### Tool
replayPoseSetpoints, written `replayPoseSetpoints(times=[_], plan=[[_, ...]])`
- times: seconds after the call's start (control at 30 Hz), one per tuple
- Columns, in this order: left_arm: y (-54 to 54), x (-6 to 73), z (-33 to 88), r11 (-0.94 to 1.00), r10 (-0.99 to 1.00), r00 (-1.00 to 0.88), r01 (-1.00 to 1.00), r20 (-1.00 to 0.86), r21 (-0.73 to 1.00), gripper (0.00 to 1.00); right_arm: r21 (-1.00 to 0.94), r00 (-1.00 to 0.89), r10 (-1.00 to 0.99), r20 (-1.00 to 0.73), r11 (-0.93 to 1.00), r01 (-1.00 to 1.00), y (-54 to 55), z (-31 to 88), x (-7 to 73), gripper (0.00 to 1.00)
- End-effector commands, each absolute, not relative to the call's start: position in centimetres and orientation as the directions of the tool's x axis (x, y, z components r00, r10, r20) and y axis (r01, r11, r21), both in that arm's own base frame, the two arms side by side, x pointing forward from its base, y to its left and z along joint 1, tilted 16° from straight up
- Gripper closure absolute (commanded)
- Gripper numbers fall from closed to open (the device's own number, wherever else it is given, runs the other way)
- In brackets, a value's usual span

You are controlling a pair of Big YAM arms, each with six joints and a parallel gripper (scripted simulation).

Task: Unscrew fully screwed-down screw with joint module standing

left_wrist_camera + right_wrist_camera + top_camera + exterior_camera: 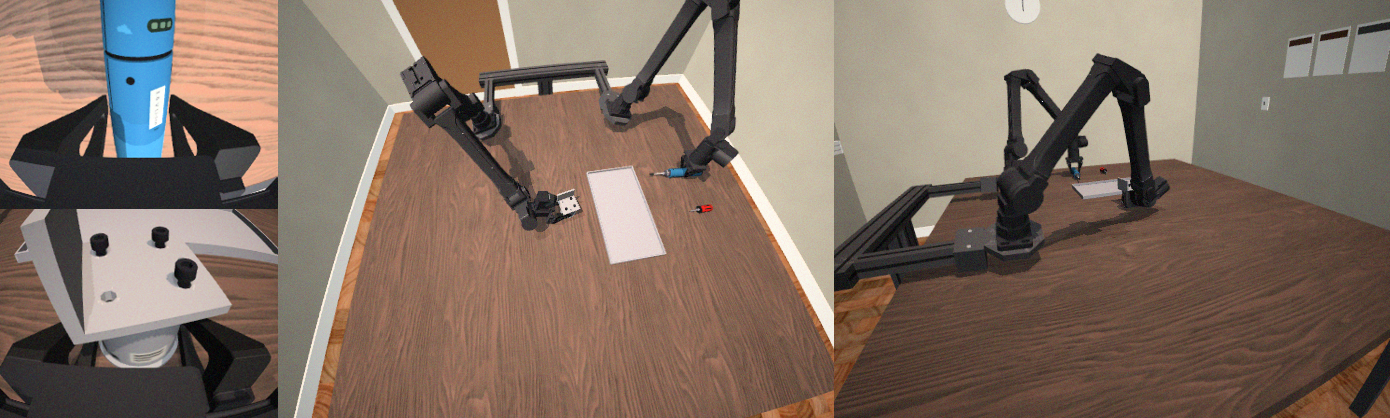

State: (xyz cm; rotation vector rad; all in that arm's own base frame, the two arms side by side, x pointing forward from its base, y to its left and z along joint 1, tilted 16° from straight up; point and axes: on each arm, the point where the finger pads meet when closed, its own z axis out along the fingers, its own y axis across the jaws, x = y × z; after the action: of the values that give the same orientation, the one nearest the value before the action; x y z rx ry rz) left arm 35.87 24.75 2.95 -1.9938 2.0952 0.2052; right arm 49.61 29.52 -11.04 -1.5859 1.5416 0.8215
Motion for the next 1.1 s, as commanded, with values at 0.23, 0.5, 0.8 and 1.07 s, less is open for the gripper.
replayPoseSetpoints(times=[0.23,0.5,0.8,1.07], plan=[[25.24,36.71,3.82,0.064,-0.959,-0.037,-0.994,-0.282,-0.085,0.43,-0.112,0.087,-0.497,-0.863,0.021,-0.994,29.98,-10.19,50.68,0.41],[25.24,36.71,3.82,0.064,-0.959,-0.037,-0.994,-0.282,-0.085,0.43,-0.112,0.087,-0.497,-0.863,0.021,-0.994,29.98,-10.19,50.68,0.41],[25.24,36.71,3.82,0.064,-0.959,-0.037,-0.994,-0.282,-0.085,0.35,-0.112,0.087,-0.497,-0.863,0.021,-0.994,29.98,-10.19,50.68,0.41],[25.24,36.71,3.82,0.064,-0.959,-0.037,-0.994,-0.282,-0.085,0.35,-0.112,0.087,-0.497,-0.863,0.021,-0.994,29.98,-10.19,50.68,0.41]])
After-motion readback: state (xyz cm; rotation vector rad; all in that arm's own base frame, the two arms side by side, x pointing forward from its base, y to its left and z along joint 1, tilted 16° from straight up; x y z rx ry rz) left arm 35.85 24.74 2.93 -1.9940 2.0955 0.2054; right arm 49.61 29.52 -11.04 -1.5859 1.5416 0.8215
